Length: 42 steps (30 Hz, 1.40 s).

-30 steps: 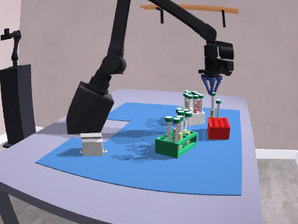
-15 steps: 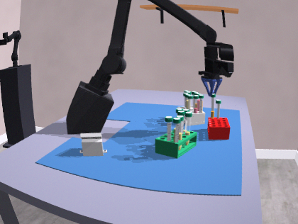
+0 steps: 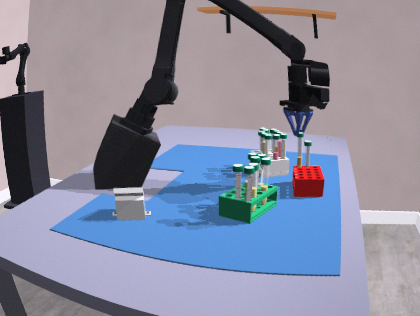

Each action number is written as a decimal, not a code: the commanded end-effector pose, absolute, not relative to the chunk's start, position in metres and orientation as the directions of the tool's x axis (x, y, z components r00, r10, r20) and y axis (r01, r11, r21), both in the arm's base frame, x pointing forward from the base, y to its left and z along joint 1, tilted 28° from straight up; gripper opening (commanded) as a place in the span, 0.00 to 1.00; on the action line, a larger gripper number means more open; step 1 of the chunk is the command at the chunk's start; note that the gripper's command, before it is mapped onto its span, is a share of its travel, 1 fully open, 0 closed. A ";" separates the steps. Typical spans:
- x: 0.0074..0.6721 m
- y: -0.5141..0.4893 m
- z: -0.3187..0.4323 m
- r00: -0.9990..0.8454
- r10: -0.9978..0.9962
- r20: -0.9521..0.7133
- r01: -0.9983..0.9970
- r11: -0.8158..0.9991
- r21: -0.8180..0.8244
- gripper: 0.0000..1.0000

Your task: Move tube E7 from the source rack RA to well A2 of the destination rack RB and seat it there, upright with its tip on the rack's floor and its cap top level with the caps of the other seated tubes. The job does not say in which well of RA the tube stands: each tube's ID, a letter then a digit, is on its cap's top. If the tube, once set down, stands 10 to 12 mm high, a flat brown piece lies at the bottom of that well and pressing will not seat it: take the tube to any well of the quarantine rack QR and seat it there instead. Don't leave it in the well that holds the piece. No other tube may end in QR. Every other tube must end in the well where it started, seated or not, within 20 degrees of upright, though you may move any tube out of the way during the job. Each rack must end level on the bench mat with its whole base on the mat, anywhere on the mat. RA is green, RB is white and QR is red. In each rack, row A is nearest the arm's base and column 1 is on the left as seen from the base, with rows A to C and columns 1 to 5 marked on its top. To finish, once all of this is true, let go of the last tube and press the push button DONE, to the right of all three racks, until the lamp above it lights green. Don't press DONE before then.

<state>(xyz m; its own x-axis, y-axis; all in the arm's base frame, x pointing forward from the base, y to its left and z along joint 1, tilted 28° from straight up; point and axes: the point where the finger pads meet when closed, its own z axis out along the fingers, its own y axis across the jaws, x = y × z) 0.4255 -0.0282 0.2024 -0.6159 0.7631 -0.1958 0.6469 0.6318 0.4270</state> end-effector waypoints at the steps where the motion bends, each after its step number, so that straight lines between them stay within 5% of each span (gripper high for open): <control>1: 0.429 -0.023 0.199 -0.619 0.760 -0.198 0.640 0.634 0.434 0.00; 42: 0.434 -0.021 0.189 -0.619 0.761 -0.195 0.642 0.633 0.433 0.00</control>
<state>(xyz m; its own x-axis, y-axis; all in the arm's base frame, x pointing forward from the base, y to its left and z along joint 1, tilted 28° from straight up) 0.4300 -0.0264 0.1940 -0.6158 0.7633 -0.1955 0.6476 0.6316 0.4262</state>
